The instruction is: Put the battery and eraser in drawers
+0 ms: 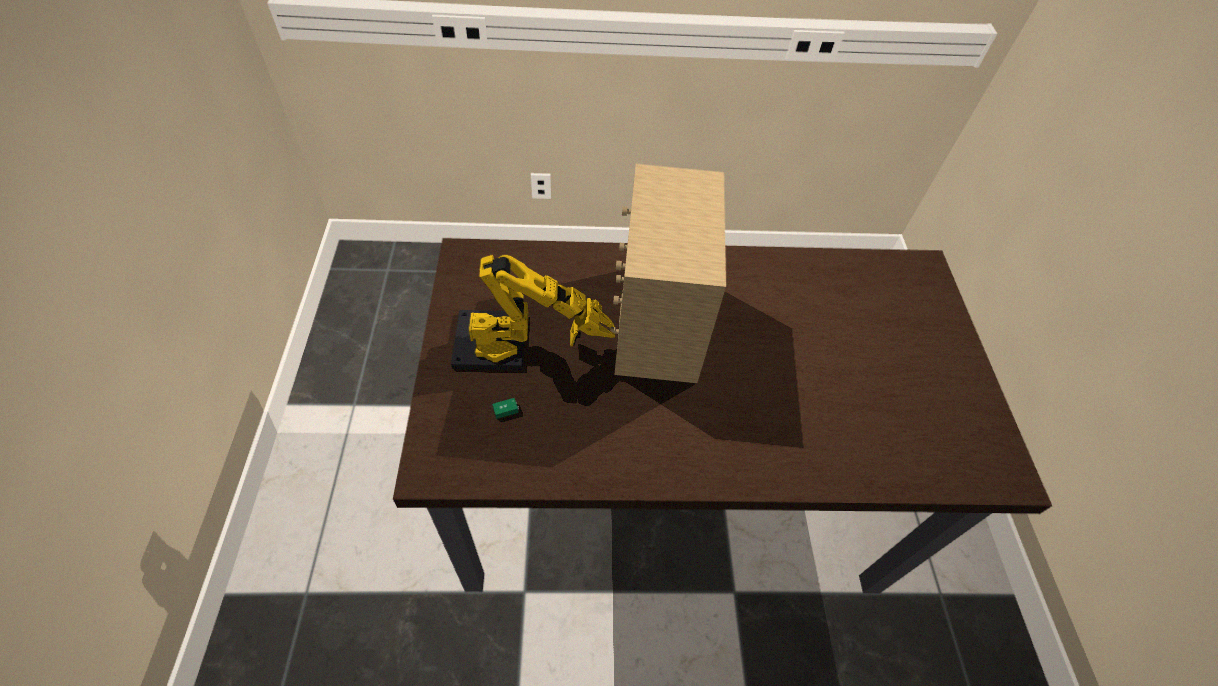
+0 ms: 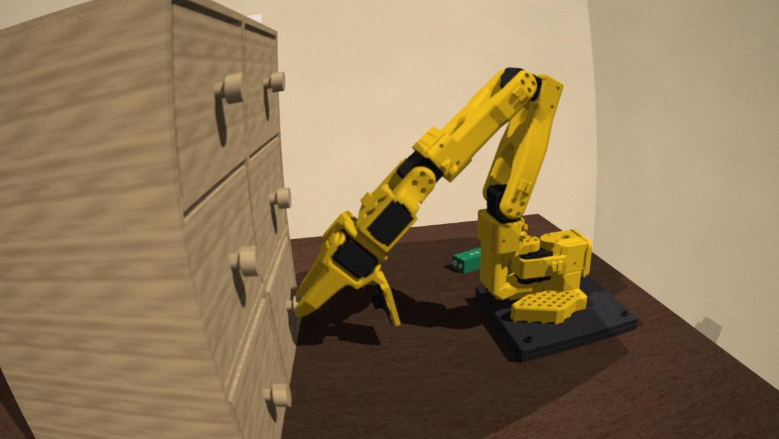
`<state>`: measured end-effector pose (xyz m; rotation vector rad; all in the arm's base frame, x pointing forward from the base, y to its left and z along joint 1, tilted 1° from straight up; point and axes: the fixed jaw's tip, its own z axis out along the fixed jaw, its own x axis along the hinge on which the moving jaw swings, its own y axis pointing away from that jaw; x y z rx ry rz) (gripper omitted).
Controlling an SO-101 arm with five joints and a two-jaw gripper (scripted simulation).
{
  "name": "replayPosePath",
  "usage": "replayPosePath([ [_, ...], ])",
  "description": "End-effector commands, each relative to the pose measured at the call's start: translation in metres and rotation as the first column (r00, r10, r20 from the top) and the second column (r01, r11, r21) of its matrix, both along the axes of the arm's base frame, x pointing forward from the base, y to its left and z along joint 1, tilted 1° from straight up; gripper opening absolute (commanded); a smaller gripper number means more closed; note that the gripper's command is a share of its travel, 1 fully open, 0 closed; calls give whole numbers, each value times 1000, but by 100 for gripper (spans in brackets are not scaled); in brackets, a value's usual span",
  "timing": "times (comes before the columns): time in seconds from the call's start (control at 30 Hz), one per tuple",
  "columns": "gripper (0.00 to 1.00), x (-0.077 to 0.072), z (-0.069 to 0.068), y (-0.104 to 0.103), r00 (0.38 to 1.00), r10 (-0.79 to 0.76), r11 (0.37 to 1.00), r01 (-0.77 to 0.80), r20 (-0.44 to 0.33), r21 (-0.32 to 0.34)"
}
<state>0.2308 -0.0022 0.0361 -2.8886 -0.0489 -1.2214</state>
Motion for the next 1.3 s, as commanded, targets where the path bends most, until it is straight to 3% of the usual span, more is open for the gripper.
replayPosePath([
  [0.0, 0, 0, 0, 0, 1000, 1, 1000, -1, -1, 3],
  [1.27, 21, 0, 0, 0, 1000, 1, 1000, -1, -1, 3],
])
